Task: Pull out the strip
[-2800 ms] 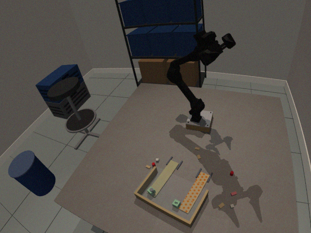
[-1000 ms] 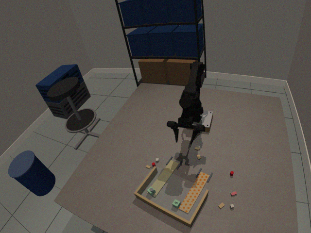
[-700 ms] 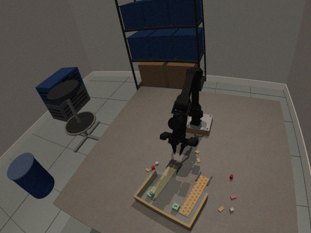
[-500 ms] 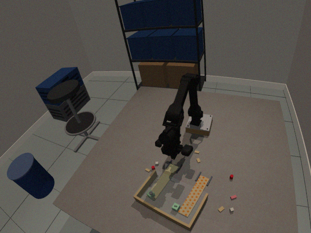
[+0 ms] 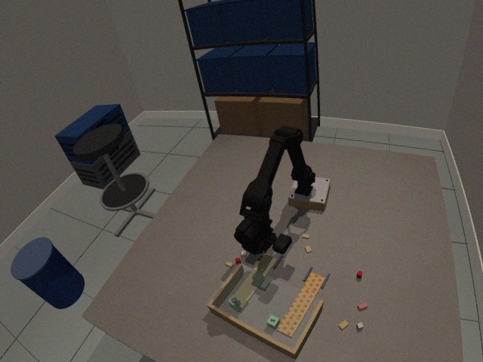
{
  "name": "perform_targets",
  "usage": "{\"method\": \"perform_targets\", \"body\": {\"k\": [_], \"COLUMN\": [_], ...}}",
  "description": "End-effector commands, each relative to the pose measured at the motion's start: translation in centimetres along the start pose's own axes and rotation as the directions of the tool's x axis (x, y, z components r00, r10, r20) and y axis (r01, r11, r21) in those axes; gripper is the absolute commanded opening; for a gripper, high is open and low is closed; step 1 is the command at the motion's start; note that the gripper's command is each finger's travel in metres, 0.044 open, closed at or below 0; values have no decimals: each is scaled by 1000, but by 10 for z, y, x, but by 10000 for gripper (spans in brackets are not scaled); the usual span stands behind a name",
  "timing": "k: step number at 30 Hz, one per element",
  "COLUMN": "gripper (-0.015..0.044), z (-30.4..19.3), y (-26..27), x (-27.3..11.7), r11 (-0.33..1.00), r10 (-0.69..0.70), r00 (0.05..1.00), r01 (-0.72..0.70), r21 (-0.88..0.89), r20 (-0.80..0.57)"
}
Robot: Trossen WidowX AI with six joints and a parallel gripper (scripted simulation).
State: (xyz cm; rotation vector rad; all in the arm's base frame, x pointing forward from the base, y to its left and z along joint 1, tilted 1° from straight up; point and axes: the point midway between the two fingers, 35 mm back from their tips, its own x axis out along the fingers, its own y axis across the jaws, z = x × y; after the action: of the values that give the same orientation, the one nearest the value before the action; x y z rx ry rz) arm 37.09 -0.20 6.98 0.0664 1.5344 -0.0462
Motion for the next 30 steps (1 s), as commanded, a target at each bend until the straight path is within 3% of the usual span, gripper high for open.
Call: {"method": "perform_targets", "body": {"k": [1,30], "gripper": [0,0], "z": [1,3], "y": [-1,0], "x": [8,56], "r11": [1000,1000], "r10": [-4,-4], "r00": [1000,1000], "r01": [4,4], "r21": [7,7], "r20": [-11,-11]}}
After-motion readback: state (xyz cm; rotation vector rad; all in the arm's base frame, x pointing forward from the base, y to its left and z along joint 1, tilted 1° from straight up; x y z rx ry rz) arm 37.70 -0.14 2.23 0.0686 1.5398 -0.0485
